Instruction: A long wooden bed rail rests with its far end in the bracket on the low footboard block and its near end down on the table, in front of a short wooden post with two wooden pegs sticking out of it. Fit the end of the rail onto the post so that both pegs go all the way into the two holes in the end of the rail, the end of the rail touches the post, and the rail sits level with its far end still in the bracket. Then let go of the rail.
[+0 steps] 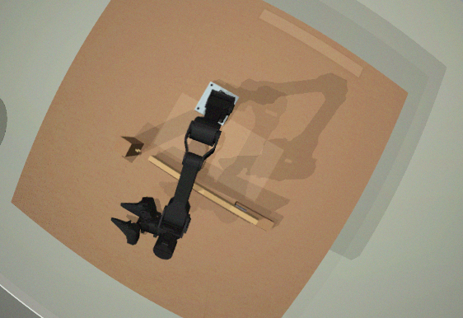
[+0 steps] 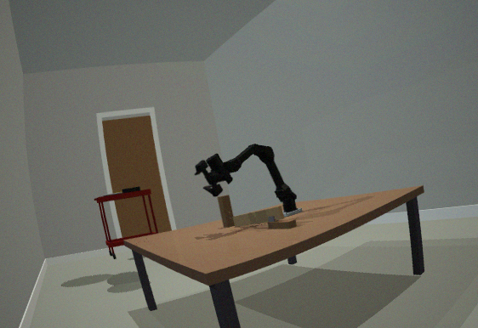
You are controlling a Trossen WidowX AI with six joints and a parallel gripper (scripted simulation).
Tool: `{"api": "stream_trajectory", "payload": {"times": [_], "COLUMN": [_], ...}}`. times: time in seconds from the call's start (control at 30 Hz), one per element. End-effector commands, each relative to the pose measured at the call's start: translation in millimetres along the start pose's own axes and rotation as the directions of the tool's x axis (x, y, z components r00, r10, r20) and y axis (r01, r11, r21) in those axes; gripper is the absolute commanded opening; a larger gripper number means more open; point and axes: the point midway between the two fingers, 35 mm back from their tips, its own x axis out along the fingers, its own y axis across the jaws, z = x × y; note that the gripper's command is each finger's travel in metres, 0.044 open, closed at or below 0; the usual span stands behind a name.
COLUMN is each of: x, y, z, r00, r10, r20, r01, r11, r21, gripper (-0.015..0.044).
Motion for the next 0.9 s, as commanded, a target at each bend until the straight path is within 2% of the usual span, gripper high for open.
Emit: {"api": "stream_trajectory", "payload": {"times": [0.0,0.07,0.17,0.27,0.37,0.43,0.53,0.67,0.87], "x": [1,6,15,22,25,26,24,19,11], "y": [-1,-6,-20,-38,-59,-74,-97,-120,-143], "z": [0,-4,-12,-17,-20,-20,-17,-12,-3], "r00": [1.000,0.999,0.986,0.960,0.919,0.882,0.812,0.728,0.626], "r10": [-0.001,-0.016,-0.066,-0.138,-0.228,-0.296,-0.405,-0.512,-0.619], "r20": [-0.006,-0.052,-0.152,-0.243,-0.322,-0.367,-0.420,-0.455,-0.474], "r01": [0.001,0.006,-0.028,-0.121,-0.263,-0.373,-0.541,-0.671,-0.777], "r11": [1.000,0.981,0.837,0.578,0.257,0.037,-0.254,-0.401,-0.545], "r21": [-0.022,-0.192,-0.547,-0.807,-0.930,-0.927,-0.802,-0.623,-0.315], "gripper": [0.0426,0.0440,0.0440,0.0440,0.0440,0.0440,0.0440,0.0440,0.0440]}}
